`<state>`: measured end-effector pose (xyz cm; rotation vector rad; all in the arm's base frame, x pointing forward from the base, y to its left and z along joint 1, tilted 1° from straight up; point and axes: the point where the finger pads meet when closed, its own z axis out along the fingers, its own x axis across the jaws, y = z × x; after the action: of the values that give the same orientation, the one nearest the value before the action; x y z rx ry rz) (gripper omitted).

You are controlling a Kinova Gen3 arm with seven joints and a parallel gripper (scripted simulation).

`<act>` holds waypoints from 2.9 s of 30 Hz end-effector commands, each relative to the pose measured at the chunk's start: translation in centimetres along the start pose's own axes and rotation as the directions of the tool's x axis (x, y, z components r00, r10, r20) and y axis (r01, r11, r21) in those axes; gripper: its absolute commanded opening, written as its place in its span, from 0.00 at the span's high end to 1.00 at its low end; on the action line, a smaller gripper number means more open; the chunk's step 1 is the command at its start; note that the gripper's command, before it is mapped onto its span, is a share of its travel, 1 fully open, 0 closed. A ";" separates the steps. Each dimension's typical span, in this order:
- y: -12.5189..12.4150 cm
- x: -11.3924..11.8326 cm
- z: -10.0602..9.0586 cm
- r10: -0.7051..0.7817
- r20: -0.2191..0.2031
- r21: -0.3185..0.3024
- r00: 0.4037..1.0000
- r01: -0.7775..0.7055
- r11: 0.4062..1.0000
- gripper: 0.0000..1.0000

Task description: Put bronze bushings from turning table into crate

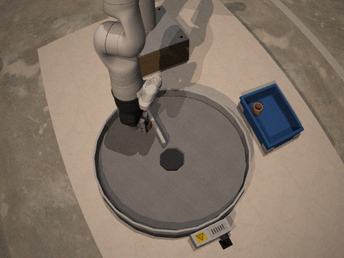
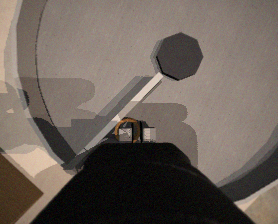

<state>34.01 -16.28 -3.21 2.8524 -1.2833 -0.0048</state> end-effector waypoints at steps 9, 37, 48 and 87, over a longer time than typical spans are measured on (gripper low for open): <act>0.0 0.0 -0.1 0.000 -0.001 0.001 1.000 0.000 1.000 1.00; 0.0 0.1 -0.1 0.000 -0.001 0.001 1.000 0.000 1.000 1.00; 0.0 0.1 -0.1 0.000 -0.001 0.001 1.000 0.000 1.000 1.00; 0.0 0.4 -1.5 -0.001 0.001 0.001 1.000 0.001 1.000 1.00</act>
<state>34.01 -16.52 -2.10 2.8515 -1.2859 -0.0181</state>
